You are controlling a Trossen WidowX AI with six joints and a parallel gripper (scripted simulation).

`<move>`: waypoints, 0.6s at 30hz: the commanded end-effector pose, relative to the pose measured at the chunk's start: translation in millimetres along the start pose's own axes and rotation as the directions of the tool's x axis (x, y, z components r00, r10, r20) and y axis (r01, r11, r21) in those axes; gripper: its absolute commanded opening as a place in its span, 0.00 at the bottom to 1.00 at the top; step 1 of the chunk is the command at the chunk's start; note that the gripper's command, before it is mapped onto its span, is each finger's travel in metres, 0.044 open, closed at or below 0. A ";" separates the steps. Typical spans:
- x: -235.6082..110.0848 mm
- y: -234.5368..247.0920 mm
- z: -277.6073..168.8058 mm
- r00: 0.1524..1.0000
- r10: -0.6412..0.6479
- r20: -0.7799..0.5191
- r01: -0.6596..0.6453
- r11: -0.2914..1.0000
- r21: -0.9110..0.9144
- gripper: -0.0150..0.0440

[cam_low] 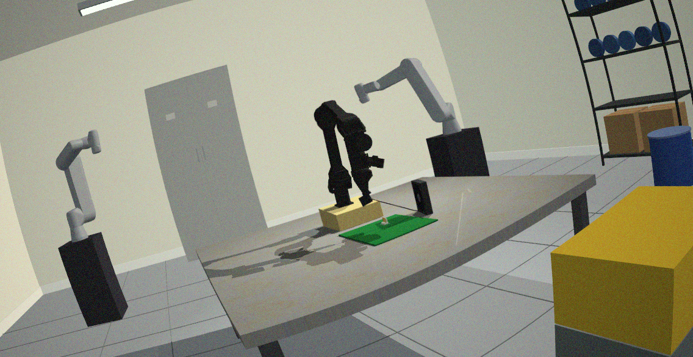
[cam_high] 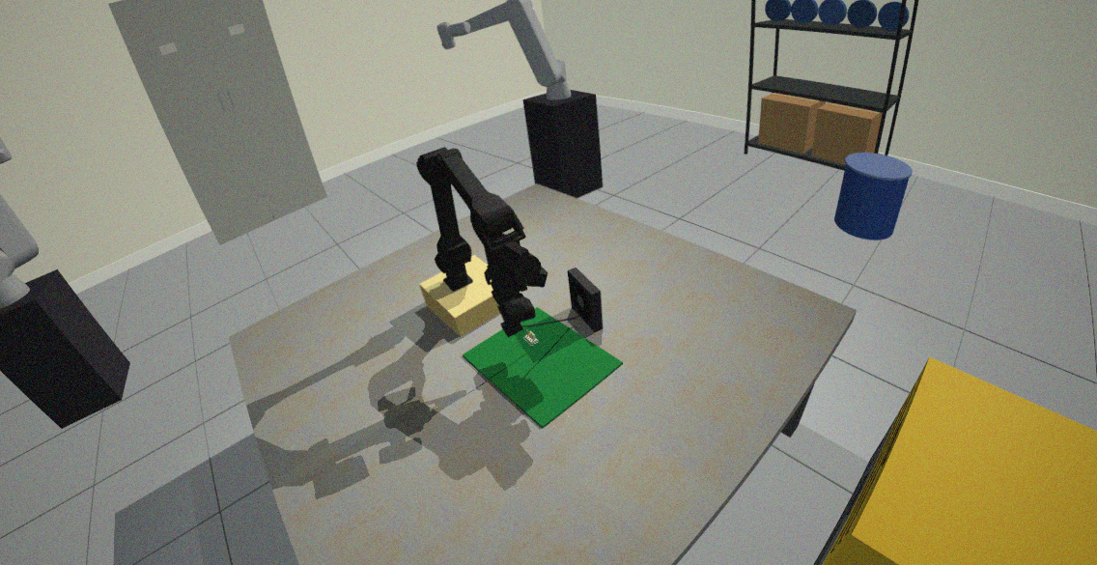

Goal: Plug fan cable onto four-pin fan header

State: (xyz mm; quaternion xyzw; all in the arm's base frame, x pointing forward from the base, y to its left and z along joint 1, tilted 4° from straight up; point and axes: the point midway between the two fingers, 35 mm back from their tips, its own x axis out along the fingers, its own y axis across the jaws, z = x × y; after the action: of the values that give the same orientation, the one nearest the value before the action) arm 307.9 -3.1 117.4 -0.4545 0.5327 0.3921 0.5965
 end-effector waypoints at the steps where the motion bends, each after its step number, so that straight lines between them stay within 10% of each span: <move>1: -1.7 -10.0 1.8 1.000 0.004 0.005 -0.004 0.992 0.124 0.25; 18: 11.7 -19.7 8.3 0.994 0.049 0.094 -0.076 0.949 0.307 0.25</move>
State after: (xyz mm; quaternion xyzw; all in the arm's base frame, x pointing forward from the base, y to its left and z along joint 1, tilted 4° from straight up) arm 330.8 -1.2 113.2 -0.3310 0.5810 0.3306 0.6660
